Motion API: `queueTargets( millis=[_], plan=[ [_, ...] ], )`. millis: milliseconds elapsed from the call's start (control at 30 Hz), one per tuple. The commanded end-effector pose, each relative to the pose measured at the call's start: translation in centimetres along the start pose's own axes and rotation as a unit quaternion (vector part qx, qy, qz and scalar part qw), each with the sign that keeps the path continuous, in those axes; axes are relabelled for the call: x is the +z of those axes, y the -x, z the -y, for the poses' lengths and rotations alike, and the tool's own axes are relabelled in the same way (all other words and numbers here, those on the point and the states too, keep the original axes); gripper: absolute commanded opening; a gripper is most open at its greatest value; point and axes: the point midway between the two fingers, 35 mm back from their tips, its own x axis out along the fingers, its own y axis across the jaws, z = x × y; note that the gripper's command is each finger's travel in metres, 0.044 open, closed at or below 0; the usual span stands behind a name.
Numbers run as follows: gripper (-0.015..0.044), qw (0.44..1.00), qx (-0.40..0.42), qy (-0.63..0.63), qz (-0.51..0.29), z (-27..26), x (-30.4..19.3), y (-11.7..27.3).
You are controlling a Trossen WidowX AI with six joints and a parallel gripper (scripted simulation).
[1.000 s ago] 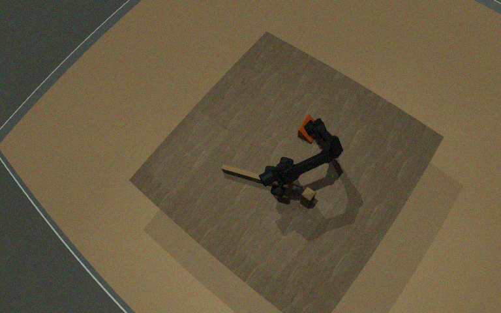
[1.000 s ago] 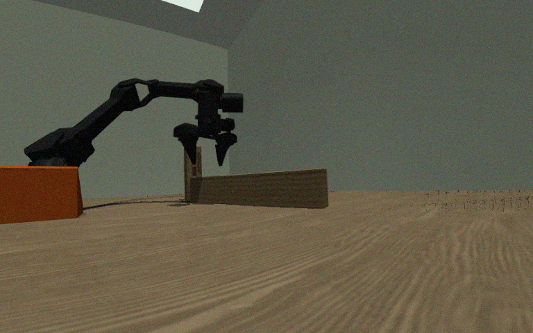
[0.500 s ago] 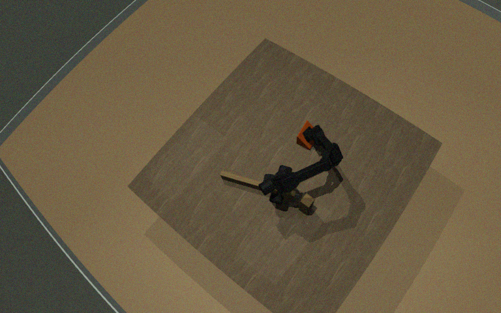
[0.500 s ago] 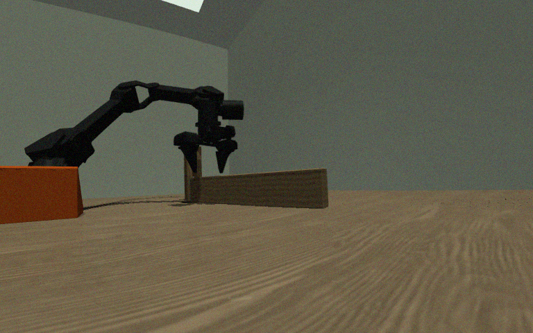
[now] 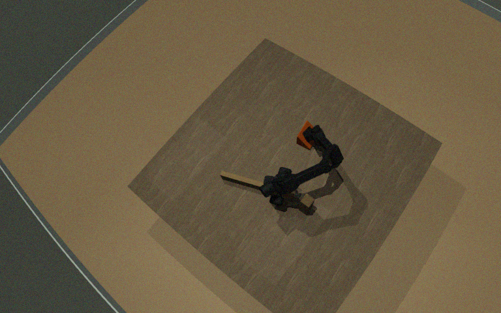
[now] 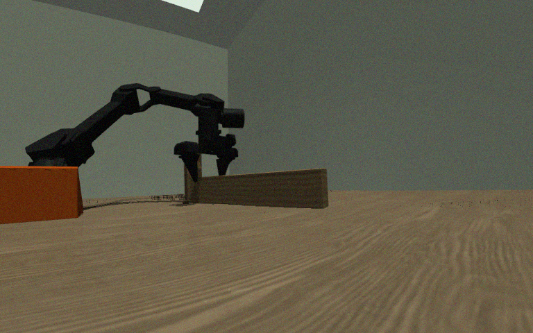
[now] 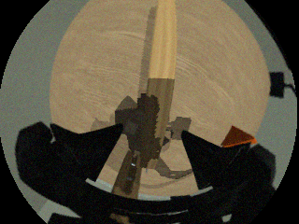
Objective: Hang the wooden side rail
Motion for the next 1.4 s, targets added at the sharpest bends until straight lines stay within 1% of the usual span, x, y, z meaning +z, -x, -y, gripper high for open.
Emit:
queueTargets(
  millis=[0, 700, 1133, 1300, 1367],
  plan=[
    [0.044, 1.0, 0.0, -0.002, -0.003, 0.0, -0.1, -0.8],
    [0.044, 1.0, 0.003, 0.0, -0.005, 0.1, -0.3, -3.7],
    [0.0099, 1.0, 0.003, 0.0, -0.005, 0.1, -0.3, -3.7],
    [0.0065, 1.0, 0.003, 0.0, -0.005, 0.1, -0.3, -3.7],
    [0.0013, 1.0, 0.003, 0.0, -0.005, 0.1, -0.3, -3.7]
  ],
)
